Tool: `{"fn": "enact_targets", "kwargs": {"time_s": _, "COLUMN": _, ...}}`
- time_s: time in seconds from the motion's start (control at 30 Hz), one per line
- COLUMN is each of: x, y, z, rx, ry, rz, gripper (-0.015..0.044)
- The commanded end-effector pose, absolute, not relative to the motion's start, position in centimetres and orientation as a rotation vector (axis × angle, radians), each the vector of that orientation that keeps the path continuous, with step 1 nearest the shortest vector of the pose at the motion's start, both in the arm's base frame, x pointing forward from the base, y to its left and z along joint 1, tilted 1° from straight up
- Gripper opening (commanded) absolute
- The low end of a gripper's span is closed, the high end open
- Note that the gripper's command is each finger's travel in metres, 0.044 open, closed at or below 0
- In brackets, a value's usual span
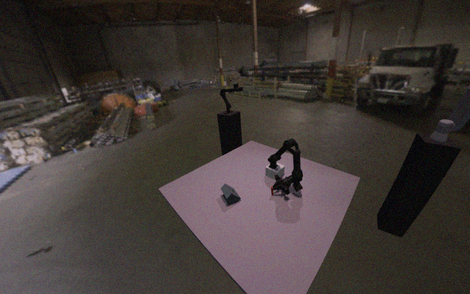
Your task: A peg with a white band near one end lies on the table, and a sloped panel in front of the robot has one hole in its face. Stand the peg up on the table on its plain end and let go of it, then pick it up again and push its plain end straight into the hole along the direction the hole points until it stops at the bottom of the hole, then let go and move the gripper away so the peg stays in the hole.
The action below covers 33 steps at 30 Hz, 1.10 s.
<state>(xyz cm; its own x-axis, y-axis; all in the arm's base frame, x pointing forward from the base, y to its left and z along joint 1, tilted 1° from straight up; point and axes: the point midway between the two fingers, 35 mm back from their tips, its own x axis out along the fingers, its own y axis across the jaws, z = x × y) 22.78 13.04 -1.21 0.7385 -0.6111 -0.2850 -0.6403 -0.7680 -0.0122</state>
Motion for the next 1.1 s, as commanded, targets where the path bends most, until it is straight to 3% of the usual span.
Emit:
{"fn": "enact_targets", "kwargs": {"time_s": 0.0, "x": 22.68, "y": 13.10, "z": -1.35, "rx": -2.826, "ry": 1.021, "rz": 0.405, "gripper": 0.0049}}
{"fn": "enact_targets", "kwargs": {"time_s": 1.07, "x": 22.41, "y": 13.29, "z": -1.50, "rx": -2.858, "ry": 1.007, "rz": 0.372, "gripper": 0.0049}}
